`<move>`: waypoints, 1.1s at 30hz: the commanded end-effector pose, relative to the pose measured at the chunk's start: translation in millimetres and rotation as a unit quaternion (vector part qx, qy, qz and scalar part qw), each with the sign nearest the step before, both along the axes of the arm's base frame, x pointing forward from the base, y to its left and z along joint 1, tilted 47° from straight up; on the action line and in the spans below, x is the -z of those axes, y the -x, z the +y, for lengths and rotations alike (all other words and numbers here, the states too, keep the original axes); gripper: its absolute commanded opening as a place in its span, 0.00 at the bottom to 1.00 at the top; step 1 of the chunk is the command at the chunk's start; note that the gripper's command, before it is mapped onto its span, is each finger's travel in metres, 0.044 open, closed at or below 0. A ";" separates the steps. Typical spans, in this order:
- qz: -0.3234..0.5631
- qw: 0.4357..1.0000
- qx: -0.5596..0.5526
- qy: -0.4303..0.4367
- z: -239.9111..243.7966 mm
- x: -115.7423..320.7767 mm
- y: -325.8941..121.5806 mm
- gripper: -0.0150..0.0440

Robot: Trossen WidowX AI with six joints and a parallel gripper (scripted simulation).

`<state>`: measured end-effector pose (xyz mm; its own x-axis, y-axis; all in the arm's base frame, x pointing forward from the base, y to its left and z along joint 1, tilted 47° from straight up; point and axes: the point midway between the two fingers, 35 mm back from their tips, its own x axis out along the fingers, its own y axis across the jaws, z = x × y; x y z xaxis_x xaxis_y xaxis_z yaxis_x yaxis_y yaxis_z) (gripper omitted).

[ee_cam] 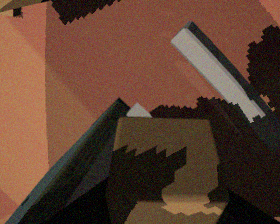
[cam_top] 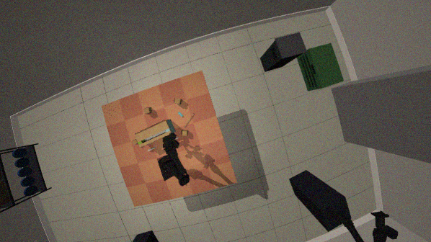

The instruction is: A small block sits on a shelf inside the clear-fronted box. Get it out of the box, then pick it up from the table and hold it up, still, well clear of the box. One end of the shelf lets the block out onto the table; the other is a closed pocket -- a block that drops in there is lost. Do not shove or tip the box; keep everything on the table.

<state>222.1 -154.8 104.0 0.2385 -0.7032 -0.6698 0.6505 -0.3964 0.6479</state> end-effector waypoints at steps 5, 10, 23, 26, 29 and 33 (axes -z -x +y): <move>0.128 0.985 -0.109 0.043 7.0 -0.1 0.0 0.25; 0.202 0.961 -0.174 0.067 11.0 -0.4 0.6 0.25; 0.385 0.853 -0.331 0.124 21.1 -2.0 2.1 0.25; 0.424 0.818 -0.364 0.135 23.4 -2.5 2.5 0.25; 0.461 0.781 -0.395 0.147 25.6 -3.1 2.9 0.25; 0.509 0.725 -0.435 0.160 28.6 -4.0 3.4 0.25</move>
<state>218.4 -128.8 107.3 0.1876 -0.7353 -0.6513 0.8482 0.4557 -0.2702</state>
